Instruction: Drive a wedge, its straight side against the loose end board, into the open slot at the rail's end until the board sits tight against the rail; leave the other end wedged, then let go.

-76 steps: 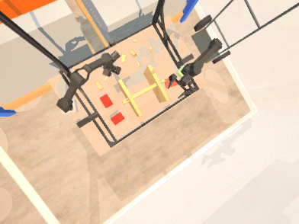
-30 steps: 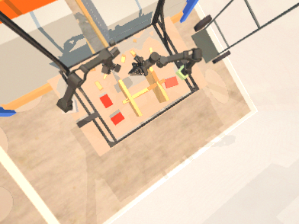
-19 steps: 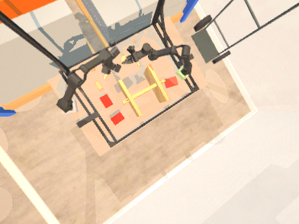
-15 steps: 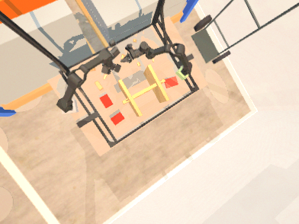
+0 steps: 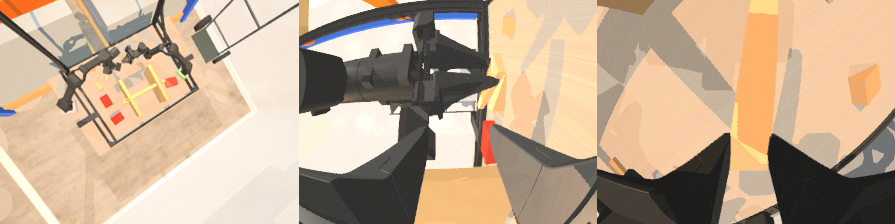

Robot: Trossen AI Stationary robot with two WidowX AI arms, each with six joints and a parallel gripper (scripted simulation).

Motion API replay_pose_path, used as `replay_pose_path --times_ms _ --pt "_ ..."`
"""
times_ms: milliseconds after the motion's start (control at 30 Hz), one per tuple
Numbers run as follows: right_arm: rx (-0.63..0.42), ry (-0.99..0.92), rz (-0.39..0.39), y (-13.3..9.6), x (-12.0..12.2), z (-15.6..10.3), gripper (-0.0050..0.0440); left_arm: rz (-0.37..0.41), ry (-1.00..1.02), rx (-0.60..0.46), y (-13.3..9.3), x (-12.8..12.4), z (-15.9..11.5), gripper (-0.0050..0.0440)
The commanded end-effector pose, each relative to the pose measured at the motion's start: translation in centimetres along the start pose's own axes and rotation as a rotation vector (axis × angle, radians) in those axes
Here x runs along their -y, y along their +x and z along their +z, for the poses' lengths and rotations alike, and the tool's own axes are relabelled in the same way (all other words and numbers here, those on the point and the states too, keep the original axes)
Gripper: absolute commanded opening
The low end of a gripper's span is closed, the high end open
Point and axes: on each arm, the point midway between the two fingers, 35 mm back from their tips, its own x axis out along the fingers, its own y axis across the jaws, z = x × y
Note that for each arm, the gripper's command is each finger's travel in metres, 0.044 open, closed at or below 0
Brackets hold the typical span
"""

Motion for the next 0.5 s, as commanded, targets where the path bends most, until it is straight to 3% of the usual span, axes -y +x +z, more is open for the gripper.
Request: replay_pose_path --times_ms 0,167,233,467 --pt "-0.03 -0.214 0.034 -2.4 -0.3 0.4 0.0 0.0 0.004 -0.002 0.0 0.3 0.1 0.0193" --pt "-0.005 -0.497 0.014 -1.9 0.4 1.3 0.0 0.0 0.004 -0.002 0.0 0.3 0.1 0.0193" --pt "-0.005 -0.497 0.014 -1.9 0.4 1.3 0.0 0.0 0.004 -0.002 0.0 0.3 0.1 0.0193" --pt "0.001 -0.948 0.009 -2.8 1.0 2.5 0.0 0.0 0.004 -0.002 0.0 0.3 0.1 0.0193"
